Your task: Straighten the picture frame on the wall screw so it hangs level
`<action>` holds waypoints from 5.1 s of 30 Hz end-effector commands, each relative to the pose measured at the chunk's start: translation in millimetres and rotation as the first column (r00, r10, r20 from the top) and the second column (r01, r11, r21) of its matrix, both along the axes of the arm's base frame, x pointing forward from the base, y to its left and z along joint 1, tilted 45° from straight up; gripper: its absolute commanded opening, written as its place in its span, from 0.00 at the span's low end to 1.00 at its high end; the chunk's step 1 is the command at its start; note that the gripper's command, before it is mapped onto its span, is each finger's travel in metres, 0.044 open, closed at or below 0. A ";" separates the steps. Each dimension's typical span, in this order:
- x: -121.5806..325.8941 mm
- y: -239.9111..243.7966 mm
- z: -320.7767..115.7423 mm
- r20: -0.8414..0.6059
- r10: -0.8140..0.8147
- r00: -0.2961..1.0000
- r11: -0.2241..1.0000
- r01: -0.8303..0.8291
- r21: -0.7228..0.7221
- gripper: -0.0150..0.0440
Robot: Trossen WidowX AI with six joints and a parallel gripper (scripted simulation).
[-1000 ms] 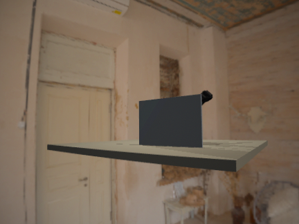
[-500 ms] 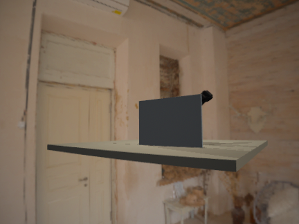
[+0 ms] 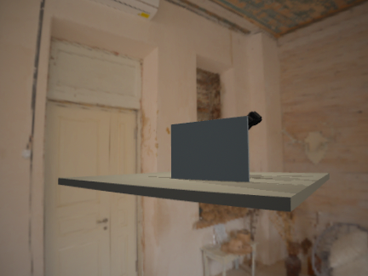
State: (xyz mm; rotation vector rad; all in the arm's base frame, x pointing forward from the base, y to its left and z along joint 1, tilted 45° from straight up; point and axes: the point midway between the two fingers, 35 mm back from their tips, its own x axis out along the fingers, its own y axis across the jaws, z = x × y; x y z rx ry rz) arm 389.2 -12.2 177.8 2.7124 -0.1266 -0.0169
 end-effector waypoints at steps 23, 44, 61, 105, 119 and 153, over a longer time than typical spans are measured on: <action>0.2 0.6 5.4 0.003 -0.004 1.000 1.000 0.004 -0.005 0.25; 0.2 0.7 7.3 0.003 -0.004 1.000 1.000 0.004 -0.005 0.25; 0.5 3.7 5.9 0.003 -0.004 1.000 1.000 0.004 -0.005 0.25; 1.0 8.1 4.3 -0.007 -0.004 1.000 0.994 0.003 -0.109 0.25; 1.1 8.9 4.1 -0.014 -0.005 1.000 0.983 0.003 -0.181 0.25; 1.3 10.6 3.3 -0.030 -0.011 0.999 0.936 0.000 -0.352 0.25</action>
